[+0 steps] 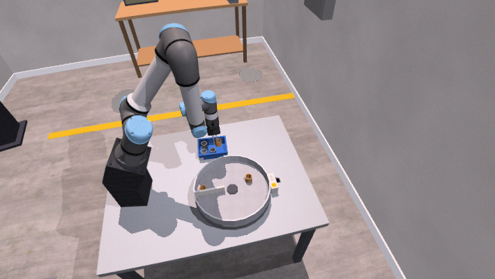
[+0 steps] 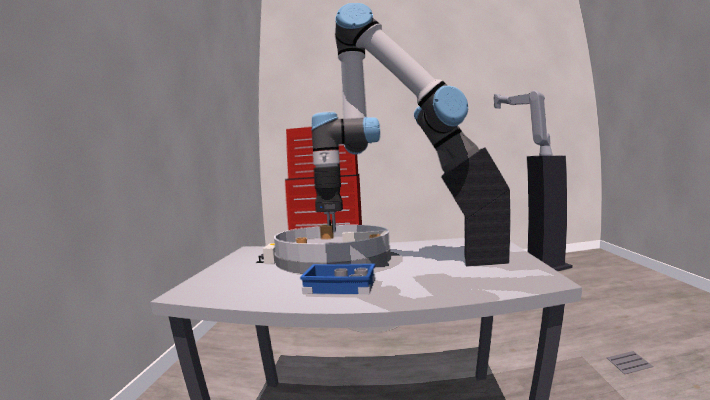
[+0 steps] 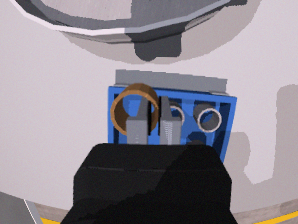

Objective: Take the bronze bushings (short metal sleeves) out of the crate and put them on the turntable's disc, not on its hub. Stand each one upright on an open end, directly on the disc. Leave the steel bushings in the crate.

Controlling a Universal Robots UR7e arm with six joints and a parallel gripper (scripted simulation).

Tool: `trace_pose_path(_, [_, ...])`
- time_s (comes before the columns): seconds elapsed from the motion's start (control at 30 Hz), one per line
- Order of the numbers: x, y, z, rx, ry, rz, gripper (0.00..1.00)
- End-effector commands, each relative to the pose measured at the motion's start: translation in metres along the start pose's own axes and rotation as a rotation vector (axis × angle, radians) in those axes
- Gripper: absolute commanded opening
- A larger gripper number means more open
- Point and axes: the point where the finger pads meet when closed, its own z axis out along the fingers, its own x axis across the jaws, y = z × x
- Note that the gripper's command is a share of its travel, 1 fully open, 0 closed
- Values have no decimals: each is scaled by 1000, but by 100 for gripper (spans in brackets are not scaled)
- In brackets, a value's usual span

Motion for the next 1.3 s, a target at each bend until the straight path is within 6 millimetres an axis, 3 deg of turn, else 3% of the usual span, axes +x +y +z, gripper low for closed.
trace_pose_path(0.0, [4, -22, -1, -8, -5, -6, 0])
trace_pose_path(0.4, [13, -73, -1, -8, -5, -6, 0])
trace_pose_path(0.47, [13, -73, -1, -8, -5, -6, 0])
trace_pose_path(0.97, [25, -136, 0, -8, -5, -7, 0])
trace_pose_path(1.03, [25, -136, 0, -8, -5, -7, 0])
trace_pose_path(1.27, [30, -164, 0, -8, -3, -6, 0])
